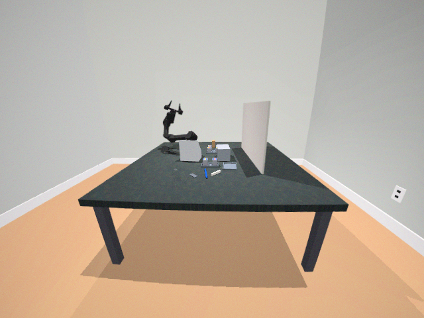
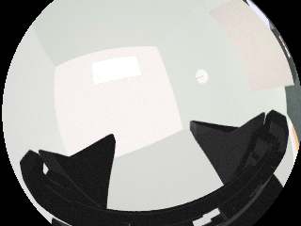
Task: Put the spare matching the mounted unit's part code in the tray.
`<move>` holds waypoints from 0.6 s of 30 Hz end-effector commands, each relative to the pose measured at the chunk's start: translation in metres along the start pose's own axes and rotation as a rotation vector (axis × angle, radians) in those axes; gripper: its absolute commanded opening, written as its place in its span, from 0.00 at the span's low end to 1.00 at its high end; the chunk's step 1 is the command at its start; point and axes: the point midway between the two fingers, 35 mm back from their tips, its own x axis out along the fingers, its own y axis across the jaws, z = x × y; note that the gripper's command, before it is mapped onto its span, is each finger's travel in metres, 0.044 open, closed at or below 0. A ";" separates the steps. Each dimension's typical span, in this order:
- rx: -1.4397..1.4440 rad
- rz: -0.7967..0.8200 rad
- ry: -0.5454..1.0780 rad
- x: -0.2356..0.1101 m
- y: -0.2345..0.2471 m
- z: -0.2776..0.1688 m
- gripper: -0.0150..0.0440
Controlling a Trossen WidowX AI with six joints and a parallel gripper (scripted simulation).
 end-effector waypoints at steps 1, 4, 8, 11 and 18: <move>0.000 0.000 0.000 0.000 0.000 0.000 0.98; 0.000 0.000 0.000 0.000 0.000 0.000 1.00; -0.018 -0.025 -0.008 0.007 -0.009 -0.002 1.00; -0.125 -0.120 -0.041 0.031 -0.042 -0.006 1.00; -0.496 -0.313 -0.094 0.079 -0.104 -0.007 1.00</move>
